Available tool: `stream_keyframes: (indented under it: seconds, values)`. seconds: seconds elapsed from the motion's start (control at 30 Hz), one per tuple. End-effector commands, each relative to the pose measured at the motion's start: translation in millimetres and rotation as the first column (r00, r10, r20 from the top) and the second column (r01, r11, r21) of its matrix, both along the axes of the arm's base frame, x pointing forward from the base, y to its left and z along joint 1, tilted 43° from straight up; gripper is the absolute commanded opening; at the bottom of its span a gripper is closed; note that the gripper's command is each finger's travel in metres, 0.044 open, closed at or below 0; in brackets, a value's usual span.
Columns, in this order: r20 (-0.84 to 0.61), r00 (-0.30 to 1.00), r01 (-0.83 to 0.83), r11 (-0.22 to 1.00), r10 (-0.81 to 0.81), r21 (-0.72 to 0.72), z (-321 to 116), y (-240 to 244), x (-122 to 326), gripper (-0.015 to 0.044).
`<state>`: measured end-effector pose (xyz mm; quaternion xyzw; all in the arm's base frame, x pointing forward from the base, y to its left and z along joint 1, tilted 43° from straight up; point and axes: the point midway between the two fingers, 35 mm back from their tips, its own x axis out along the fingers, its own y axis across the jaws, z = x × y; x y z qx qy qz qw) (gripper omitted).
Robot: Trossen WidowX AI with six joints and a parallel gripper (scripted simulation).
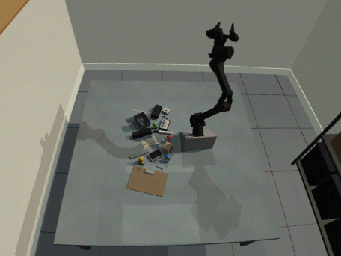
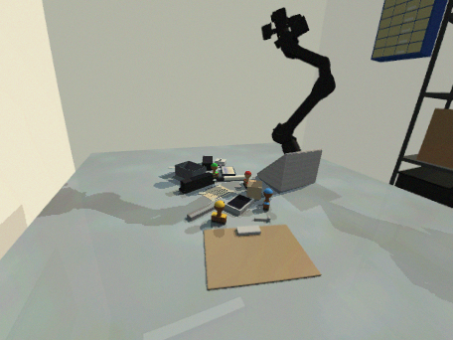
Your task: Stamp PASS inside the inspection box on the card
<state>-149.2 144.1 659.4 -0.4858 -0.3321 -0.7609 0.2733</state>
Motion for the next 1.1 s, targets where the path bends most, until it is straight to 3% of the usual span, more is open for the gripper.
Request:
stream_keyframes:
  seconds: [0.0, 0.2, 0.53, 0.87, 1.07]
  values:
    - [-0.002, 1.0, -0.002, 1.0, 0.002, 0.003, 0.3, -1.4, 0.5, 0.0374]
    - [-0.068, 0.993, -0.088, 0.986, 0.098, 0.14, 10.9, -64.2, 28.5, 0.023]
    - [-0.225, 0.925, -0.202, 0.896, 0.307, 0.395, 10.5, -171.0, 104.5, 0.023]
    - [-0.222, 0.777, -0.265, 0.625, 0.59, 0.734, -45.0, -284.3, 219.0, 0.023]
    - [-0.199, 0.693, -0.254, 0.493, 0.693, 0.832, -78.6, -310.5, 270.1, 0.023]
